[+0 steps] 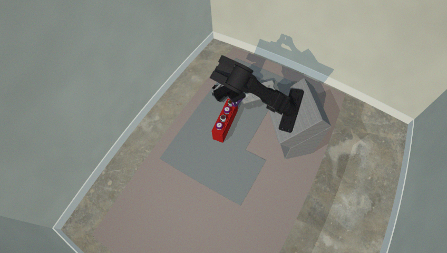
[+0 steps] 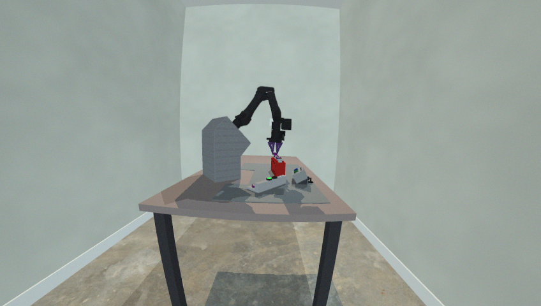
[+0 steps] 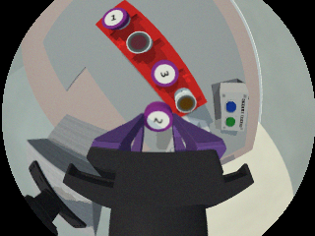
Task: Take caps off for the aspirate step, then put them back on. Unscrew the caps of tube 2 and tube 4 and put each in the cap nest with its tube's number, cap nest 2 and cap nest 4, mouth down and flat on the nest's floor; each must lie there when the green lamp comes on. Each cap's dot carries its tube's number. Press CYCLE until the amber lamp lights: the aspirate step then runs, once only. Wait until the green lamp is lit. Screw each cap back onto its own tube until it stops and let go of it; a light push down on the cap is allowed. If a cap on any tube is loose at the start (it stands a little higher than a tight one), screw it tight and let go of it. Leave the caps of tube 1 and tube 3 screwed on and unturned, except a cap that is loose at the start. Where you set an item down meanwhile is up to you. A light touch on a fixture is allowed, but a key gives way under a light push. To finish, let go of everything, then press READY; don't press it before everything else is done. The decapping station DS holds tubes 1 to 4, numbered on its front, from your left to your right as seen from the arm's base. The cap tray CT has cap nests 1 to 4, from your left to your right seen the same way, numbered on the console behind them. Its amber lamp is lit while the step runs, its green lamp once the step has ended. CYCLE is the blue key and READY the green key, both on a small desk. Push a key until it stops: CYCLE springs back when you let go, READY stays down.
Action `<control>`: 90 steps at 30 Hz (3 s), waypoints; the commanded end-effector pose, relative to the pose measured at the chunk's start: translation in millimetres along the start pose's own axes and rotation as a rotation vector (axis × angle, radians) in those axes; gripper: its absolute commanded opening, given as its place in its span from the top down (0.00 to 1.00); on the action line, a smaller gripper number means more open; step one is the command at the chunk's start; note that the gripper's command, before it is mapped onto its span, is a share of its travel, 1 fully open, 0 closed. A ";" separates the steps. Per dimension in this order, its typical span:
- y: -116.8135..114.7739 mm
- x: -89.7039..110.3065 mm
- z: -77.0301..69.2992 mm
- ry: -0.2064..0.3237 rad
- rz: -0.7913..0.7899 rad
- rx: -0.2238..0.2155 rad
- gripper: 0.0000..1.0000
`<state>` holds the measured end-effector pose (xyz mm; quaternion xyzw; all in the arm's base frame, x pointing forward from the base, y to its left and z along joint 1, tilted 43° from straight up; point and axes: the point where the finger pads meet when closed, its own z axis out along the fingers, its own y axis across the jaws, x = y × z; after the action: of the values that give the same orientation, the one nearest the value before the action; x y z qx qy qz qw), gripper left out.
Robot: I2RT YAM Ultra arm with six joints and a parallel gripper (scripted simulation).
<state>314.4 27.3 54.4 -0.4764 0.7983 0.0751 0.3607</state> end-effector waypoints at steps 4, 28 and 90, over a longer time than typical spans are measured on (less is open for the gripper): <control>9.7 -45.0 -4.4 0.009 -0.100 0.027 1.00; 23.0 -86.0 17.1 0.008 -0.099 0.027 1.00; 20.8 -88.7 25.4 0.007 -0.099 0.027 1.00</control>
<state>333.6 113.3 85.3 -0.5121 0.7775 0.0471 0.3621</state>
